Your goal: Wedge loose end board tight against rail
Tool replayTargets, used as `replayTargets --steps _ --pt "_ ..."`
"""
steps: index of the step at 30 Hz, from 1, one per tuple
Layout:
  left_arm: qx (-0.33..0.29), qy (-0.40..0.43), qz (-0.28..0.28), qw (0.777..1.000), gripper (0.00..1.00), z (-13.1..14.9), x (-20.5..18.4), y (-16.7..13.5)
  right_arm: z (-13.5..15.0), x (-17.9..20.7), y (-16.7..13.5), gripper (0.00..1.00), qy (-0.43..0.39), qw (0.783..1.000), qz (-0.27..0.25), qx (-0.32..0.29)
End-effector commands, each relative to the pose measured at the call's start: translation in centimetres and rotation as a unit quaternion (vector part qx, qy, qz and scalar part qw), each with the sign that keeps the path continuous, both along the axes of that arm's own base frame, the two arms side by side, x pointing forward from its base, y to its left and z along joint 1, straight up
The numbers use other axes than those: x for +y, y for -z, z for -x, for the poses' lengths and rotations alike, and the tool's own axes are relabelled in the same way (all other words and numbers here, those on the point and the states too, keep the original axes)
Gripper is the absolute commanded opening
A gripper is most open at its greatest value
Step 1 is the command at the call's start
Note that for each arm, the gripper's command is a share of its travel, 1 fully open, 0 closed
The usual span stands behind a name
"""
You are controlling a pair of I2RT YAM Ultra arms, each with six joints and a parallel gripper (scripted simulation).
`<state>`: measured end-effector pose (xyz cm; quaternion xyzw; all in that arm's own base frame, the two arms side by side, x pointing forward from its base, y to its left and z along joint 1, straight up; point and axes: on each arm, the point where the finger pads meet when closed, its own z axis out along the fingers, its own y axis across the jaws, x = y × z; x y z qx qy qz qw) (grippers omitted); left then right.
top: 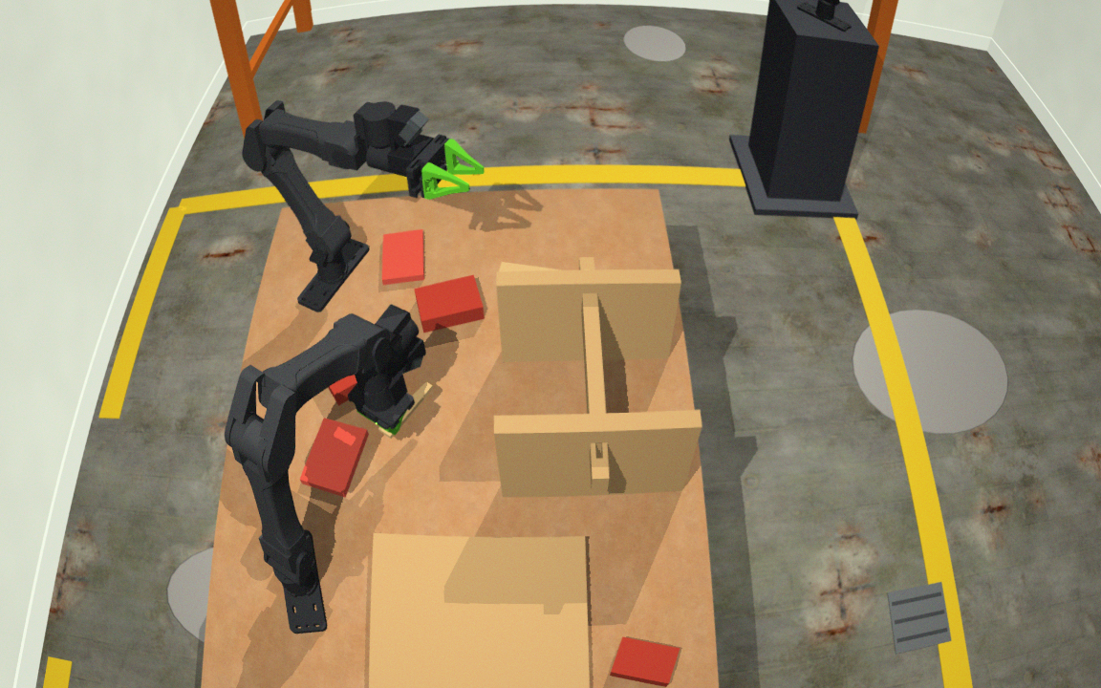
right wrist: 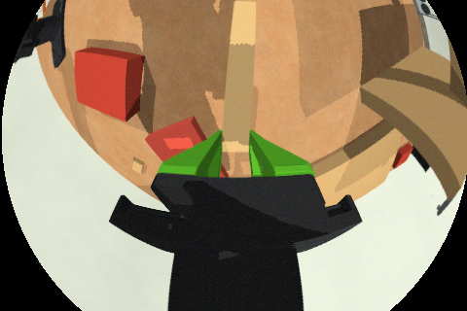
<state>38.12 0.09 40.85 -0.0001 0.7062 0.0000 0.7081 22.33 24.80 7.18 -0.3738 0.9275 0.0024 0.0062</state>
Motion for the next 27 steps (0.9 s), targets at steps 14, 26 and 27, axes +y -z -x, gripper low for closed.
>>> replayTargets --steps 14,26,27 --pt "-0.03 0.002 0.001 1.0 0.46 -0.1 -0.3 -2.6 -2.2 0.7 -0.7 0.01 -0.223 0.975 -0.001 0.001" --pt "-0.03 0.002 0.001 1.0 0.46 -0.1 -0.3 -2.6 -4.8 1.1 -0.7 0.01 -0.451 0.892 0.001 0.004" --pt "-0.03 0.002 0.001 1.0 0.46 -0.1 -0.3 -2.6 -4.8 1.1 -0.7 0.01 -0.451 0.892 0.001 0.004"
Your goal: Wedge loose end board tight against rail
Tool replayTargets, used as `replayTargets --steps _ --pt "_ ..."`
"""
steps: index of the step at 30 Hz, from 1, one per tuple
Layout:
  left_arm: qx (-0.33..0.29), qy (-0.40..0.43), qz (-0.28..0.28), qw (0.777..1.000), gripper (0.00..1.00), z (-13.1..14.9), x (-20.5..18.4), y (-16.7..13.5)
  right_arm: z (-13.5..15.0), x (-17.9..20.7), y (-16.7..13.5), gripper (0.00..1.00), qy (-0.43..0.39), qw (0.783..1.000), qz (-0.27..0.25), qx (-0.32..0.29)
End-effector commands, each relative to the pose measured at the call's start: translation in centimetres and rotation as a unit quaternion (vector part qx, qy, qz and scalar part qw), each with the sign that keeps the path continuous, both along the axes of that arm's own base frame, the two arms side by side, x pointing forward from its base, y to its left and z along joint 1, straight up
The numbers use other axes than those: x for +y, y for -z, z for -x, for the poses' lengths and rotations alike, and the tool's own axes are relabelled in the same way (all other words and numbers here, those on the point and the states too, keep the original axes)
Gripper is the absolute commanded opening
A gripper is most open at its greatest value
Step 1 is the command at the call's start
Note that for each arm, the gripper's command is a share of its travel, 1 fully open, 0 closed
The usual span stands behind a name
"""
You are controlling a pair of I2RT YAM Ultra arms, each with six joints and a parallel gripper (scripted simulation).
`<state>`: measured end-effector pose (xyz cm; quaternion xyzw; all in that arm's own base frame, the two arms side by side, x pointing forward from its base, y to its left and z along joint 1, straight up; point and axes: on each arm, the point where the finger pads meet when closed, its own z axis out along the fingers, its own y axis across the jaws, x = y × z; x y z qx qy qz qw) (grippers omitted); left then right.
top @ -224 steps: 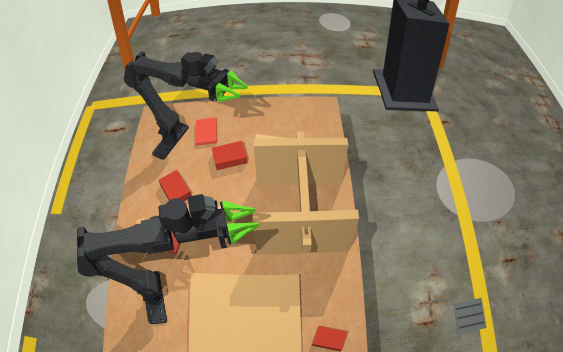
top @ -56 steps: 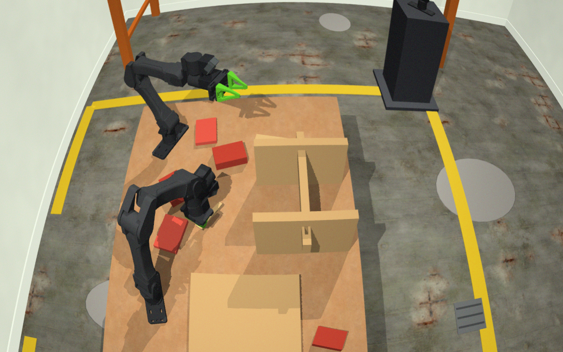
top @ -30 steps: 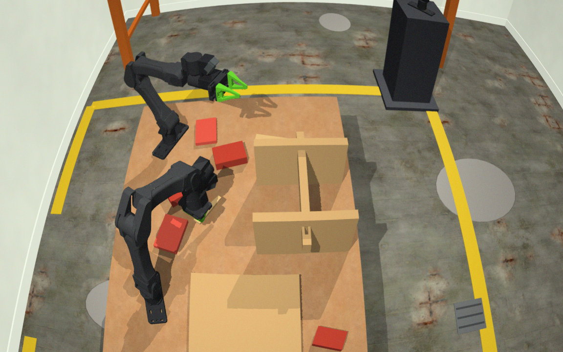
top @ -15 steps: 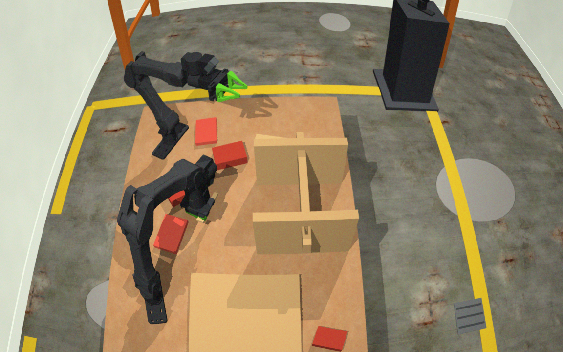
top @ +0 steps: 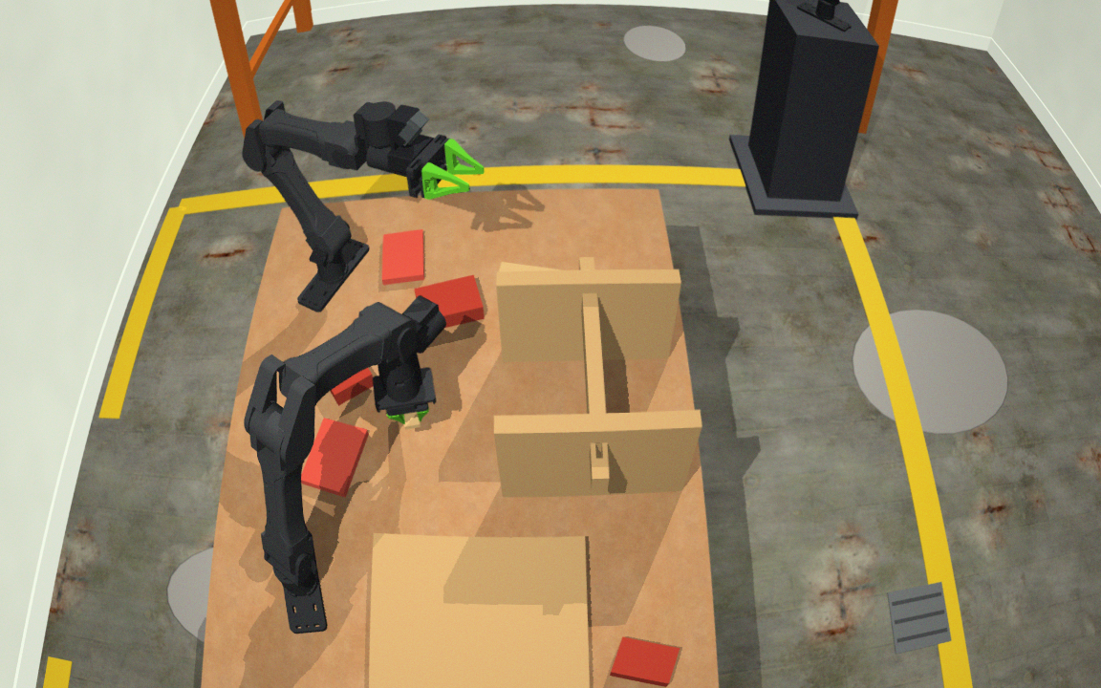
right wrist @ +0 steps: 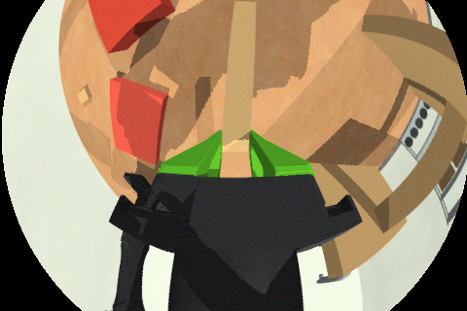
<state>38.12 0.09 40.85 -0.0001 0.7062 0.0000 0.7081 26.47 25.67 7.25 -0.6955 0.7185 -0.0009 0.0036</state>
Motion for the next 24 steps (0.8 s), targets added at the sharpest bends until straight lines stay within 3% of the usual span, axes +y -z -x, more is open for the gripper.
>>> replayTargets --steps 1,9,16,18,21,24 --pt "-0.03 0.002 0.001 1.0 0.46 -0.1 -0.3 -2.6 -0.7 0.2 -0.7 0.01 -0.082 0.997 -0.003 0.007" --pt "-0.03 0.002 0.001 1.0 0.46 -0.1 -0.3 -2.6 -2.4 0.5 -0.6 0.01 -0.242 0.97 -0.004 0.006" --pt "-0.03 0.002 0.001 1.0 0.46 -0.1 -0.3 -2.6 -3.8 0.5 -0.5 0.01 -0.377 0.926 -0.004 0.01" --pt "-0.03 0.002 0.001 1.0 0.46 -0.1 -0.3 -2.6 -3.8 0.5 -0.5 0.01 -0.377 0.926 -0.004 0.01" --pt "-0.03 0.002 0.001 1.0 0.46 -0.1 -0.3 -2.6 -4.2 0.6 -0.5 0.01 -0.422 0.907 -0.006 0.009" --pt "-0.03 0.002 0.001 1.0 0.46 -0.1 -0.3 -2.6 -4.5 0.7 -0.5 0.01 -0.419 0.908 -0.007 0.007"
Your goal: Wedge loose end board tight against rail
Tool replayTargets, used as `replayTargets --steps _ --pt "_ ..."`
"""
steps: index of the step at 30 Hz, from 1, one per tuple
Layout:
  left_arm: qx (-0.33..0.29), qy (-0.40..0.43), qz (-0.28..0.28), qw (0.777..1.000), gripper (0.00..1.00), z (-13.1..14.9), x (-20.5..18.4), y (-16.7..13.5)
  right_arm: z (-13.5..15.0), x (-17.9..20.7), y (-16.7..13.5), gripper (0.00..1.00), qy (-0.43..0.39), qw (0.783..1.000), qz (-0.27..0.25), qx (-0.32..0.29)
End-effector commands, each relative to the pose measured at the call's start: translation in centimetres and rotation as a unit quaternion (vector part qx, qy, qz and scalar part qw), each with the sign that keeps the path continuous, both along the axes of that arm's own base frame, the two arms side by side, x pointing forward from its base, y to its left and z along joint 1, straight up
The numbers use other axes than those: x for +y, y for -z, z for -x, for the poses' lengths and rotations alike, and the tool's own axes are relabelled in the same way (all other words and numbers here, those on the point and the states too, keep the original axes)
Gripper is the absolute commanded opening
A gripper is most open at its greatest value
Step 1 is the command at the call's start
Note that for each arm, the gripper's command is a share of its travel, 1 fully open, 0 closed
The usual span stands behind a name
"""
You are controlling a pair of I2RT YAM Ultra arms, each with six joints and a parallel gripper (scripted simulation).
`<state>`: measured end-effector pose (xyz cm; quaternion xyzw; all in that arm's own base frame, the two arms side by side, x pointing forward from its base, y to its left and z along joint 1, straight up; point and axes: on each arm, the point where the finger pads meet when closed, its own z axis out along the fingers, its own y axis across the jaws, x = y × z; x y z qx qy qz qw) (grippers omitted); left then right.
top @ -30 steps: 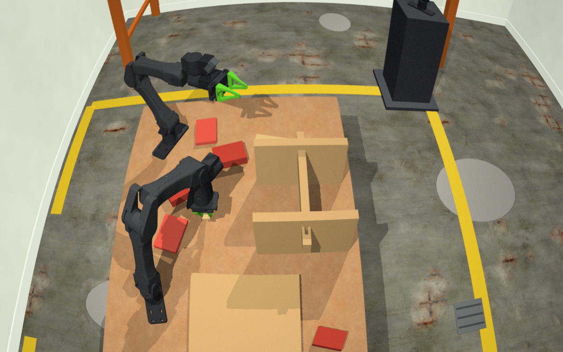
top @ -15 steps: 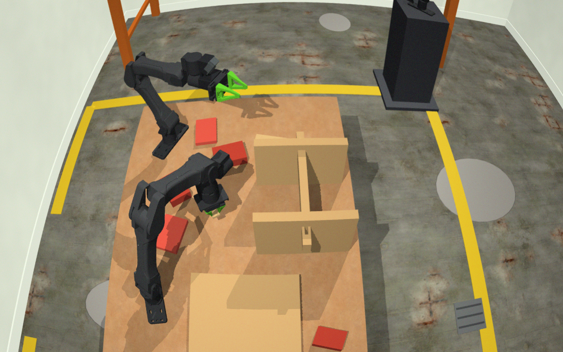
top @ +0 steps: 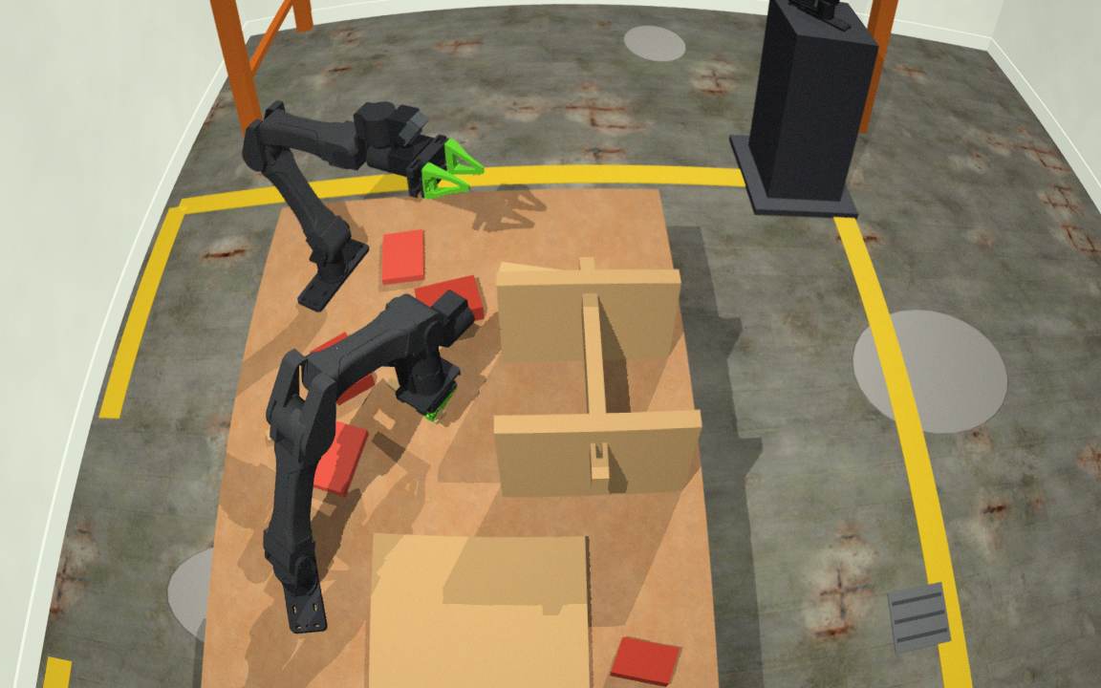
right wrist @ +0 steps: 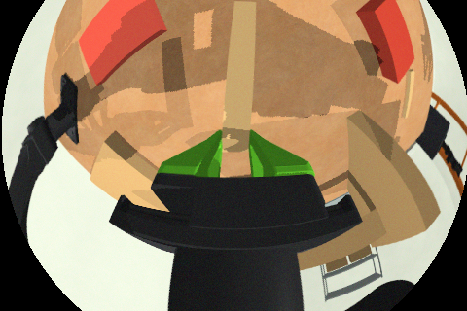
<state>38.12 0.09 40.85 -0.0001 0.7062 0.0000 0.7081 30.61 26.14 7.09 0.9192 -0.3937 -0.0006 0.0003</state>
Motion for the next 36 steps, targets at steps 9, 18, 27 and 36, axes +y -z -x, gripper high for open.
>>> replayTargets --steps 9,18,27,36 --pt "-0.03 0.002 0.001 1.0 0.46 -0.1 -0.3 -2.6 0.4 -0.3 0.9 0.01 0.003 1.0 0.003 0.017" --pt "-0.03 0.002 0.001 1.0 0.46 -0.1 -0.3 -2.6 0.1 -0.1 2.5 0.01 0.004 1.0 -0.001 0.012" --pt "-0.03 0.002 0.001 1.0 0.46 -0.1 -0.3 -2.6 0.2 0.1 2.5 0.01 0.0 1.0 -0.004 0.007" --pt "-0.03 0.002 0.001 1.0 0.46 -0.1 -0.3 -2.6 0.2 0.2 4.1 0.01 0.0 1.0 -0.005 0.004"
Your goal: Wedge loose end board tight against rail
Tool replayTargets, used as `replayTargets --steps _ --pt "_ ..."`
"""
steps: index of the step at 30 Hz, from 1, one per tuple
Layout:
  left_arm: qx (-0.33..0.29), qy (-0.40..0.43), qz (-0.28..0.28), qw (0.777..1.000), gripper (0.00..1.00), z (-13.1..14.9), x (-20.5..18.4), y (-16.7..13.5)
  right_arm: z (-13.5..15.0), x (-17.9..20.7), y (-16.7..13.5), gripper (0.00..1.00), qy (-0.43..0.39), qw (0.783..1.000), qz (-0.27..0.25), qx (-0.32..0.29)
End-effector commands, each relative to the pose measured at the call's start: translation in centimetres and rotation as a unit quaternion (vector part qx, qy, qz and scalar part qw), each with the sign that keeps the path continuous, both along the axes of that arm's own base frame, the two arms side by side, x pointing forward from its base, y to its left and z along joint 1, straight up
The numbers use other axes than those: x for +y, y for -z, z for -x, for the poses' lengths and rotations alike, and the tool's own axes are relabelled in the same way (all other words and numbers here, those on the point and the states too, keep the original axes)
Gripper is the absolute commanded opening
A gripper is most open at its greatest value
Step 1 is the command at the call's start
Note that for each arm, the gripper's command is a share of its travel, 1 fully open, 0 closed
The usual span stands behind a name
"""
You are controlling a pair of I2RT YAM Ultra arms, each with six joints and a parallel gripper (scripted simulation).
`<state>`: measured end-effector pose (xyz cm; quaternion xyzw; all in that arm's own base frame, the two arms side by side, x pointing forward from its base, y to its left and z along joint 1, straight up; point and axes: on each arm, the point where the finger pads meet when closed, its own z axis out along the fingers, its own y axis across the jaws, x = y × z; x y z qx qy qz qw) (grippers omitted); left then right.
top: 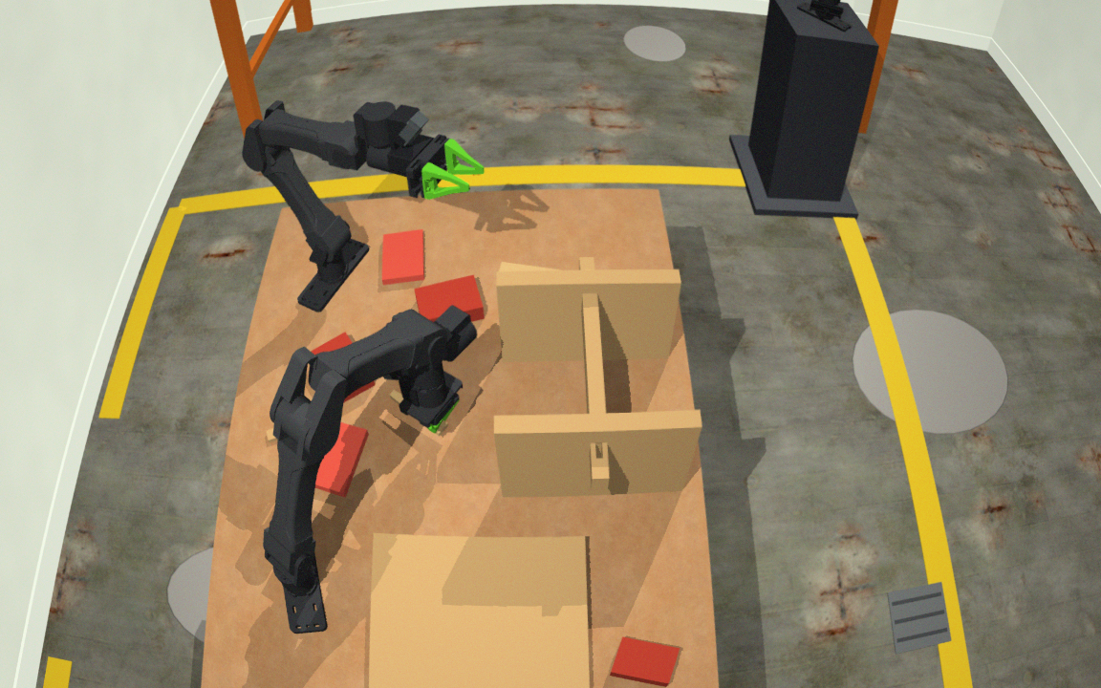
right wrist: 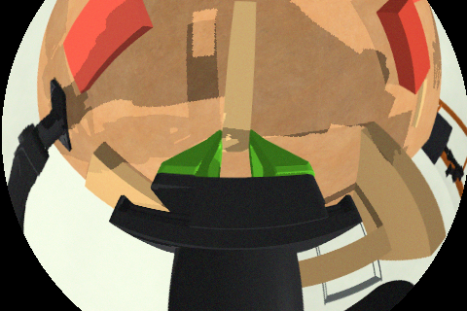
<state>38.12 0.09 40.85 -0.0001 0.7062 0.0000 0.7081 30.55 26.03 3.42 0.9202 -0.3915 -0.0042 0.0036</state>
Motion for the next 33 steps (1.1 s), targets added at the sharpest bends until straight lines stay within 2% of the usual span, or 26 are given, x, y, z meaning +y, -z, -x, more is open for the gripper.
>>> replayTargets --steps 1,6,9,11,13,16,18,20,24,26,28,32,33 --pt "-0.03 0.002 0.001 1.0 0.46 -0.1 -0.3 -2.6 0.3 0.1 1.4 0.01 0.003 1.0 0.0 0.007" --pt "-0.03 0.002 0.001 1.0 0.46 -0.1 -0.3 -2.6 0.4 0.3 1.6 0.01 -0.001 1.0 -0.001 0.002" --pt "-0.03 0.002 0.001 1.0 0.46 -0.1 -0.3 -2.6 0.3 0.5 0.8 0.01 -0.001 1.0 -0.006 -0.001" --pt "-0.03 0.002 0.001 1.0 0.46 -0.1 -0.3 -2.6 0.3 -0.6 2.7 0.01 0.008 1.0 0.009 0.008" --pt "-0.03 0.002 0.001 1.0 0.46 -0.1 -0.3 -2.6 0.3 -0.3 2.7 0.01 0.006 1.0 0.003 0.008" --pt "-0.03 0.002 0.001 1.0 0.46 -0.1 -0.3 -2.6 -0.3 0.1 1.1 0.01 0.007 1.0 -0.012 -0.01" --pt "-0.03 0.002 0.001 1.0 0.46 -0.1 -0.3 -2.6 -0.3 0.0 1.5 0.01 0.007 1.0 -0.008 -0.007" --pt "-0.03 0.002 0.001 1.0 0.46 -0.1 -0.3 -2.6 0.6 -0.7 3.3 0.01 0.007 1.0 0.01 0.013" --pt "-0.03 0.002 0.001 1.0 0.46 -0.1 -0.3 -2.6 -0.4 0.1 1.1 0.01 0.007 1.0 -0.01 -0.01" --pt "-0.03 0.002 0.001 1.0 0.46 -0.1 -0.3 -2.6 -0.4 0.1 1.1 0.01 0.007 1.0 -0.01 -0.01" --pt "-0.03 0.002 0.001 1.0 0.46 -0.1 -0.3 -2.6 0.5 -0.7 3.2 0.01 0.007 1.0 0.007 0.008" --pt "-0.03 0.002 0.001 1.0 0.46 -0.1 -0.3 -2.6 -0.3 0.0 2.2 0.01 0.006 1.0 -0.006 -0.008" --pt "-0.03 0.002 0.001 1.0 0.46 -0.1 -0.3 -2.6 0.3 -0.3 3.1 0.01 0.006 1.0 0.001 0.004"
